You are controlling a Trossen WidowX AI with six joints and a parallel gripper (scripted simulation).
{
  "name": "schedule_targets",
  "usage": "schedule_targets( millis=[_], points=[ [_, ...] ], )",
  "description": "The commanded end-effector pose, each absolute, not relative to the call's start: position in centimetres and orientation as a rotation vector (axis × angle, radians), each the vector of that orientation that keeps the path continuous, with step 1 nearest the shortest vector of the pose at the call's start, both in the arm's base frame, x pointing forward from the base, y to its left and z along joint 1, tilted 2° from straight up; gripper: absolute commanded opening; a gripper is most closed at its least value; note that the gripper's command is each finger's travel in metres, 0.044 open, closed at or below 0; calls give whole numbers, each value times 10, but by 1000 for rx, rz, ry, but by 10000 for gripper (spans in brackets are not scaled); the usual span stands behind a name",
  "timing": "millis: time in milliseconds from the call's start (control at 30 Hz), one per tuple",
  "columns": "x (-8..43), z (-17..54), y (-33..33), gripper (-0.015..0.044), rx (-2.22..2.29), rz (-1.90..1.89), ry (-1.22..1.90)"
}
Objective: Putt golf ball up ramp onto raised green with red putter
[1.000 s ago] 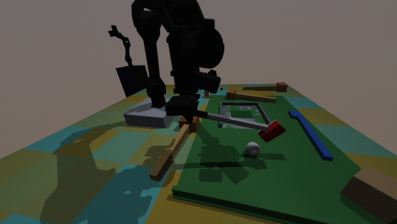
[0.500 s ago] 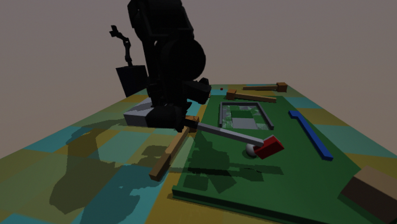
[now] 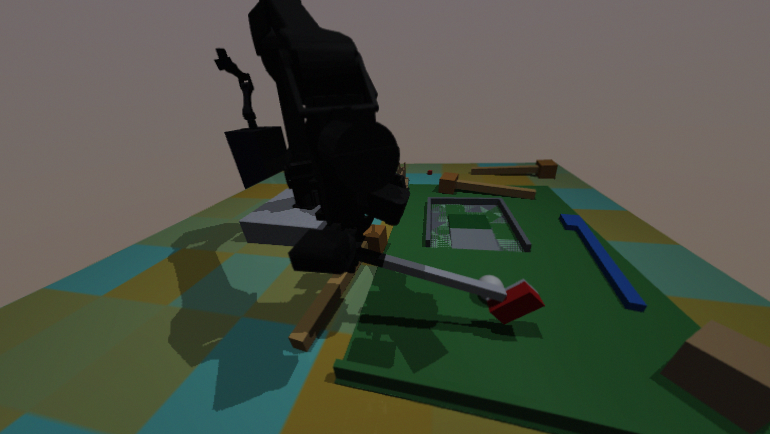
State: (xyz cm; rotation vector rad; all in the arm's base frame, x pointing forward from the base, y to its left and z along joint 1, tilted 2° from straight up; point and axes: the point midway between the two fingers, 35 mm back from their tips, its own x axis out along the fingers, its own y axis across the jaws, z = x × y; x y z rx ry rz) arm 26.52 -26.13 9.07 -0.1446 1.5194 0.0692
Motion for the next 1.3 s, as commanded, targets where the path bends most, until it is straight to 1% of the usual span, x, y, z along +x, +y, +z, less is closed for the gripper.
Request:
schedule_targets(
  millis=[0,333,700,1033,1267],
  points=[
    [266,84,-261,0,-141,68,1517],
    [266,69,-262,0,-141,68,1517],
    [266,71,-262,0,-143,71,1521],
    [270,71,-291,0,-143,66,1517],
    [269,69,-289,0,-138,71,1521]
  ],
)
